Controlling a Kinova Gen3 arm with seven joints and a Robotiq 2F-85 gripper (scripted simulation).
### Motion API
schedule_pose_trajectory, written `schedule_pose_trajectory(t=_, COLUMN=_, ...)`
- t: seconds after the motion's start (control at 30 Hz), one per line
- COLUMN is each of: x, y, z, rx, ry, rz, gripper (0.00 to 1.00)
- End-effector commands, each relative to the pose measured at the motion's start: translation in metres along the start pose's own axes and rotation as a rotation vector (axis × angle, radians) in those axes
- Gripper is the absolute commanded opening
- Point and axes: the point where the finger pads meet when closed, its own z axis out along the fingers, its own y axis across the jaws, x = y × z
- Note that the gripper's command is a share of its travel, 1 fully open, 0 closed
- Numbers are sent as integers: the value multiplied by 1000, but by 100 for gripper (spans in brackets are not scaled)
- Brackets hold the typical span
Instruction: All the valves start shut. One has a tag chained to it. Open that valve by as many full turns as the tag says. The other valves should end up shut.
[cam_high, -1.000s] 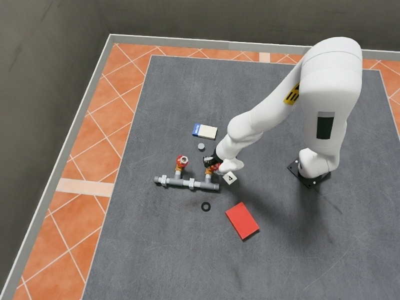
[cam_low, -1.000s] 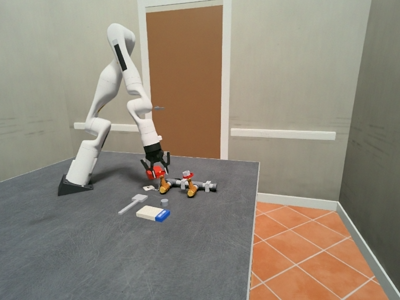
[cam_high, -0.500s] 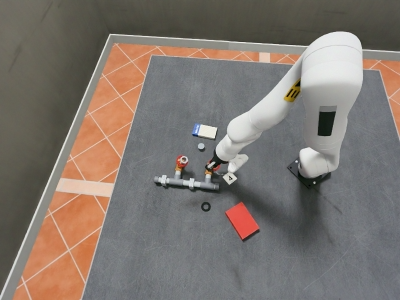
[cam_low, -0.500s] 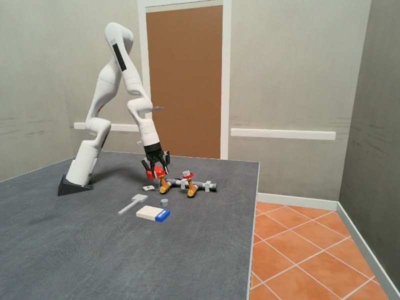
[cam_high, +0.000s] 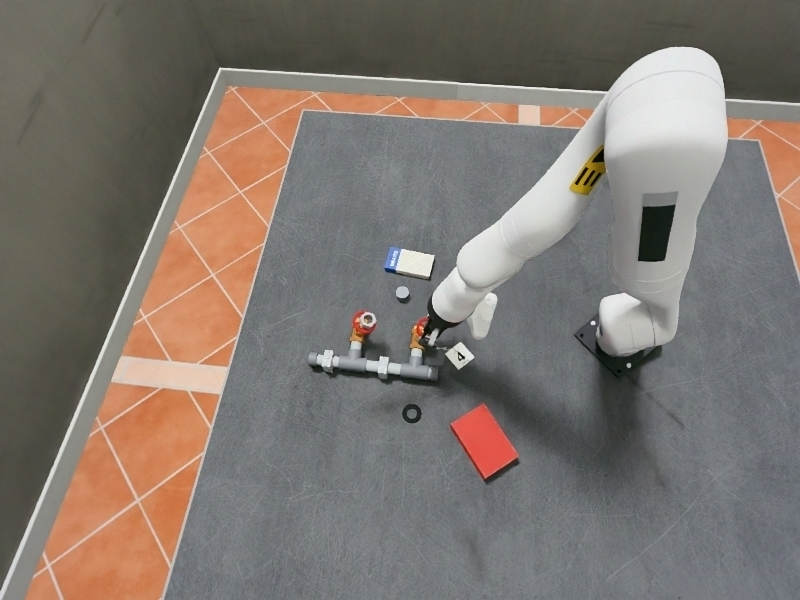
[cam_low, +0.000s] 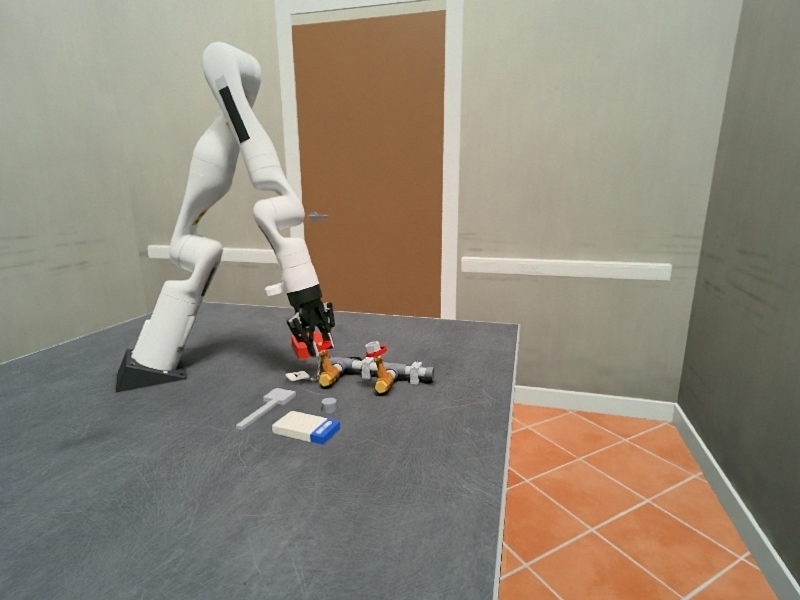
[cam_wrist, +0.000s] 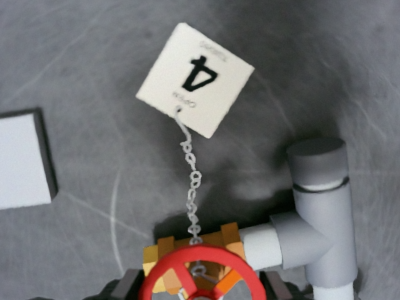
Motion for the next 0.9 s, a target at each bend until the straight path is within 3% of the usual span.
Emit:
schedule_pose_trajectory(t=0.0, x=0, y=0, z=0, rx=-2, ry=-3, rz=-18, gripper=55)
schedule_pose_trajectory(t=0.33, x=0, y=0, z=0, rx=-2, ry=-3, rz=-195, gripper=55)
schedule_pose_trajectory(t=0.77, x=0, y=0, z=0, rx=-2, ry=-3, rz=-234, gripper=55)
schedule_pose_trajectory(t=0.8, x=0, y=0, z=0, rx=-2, ry=-3, rz=-234, gripper=100)
schedule_pose_trajectory(t=0.87, x=0, y=0, z=0, rx=-2, ry=-3, rz=-234, gripper=100)
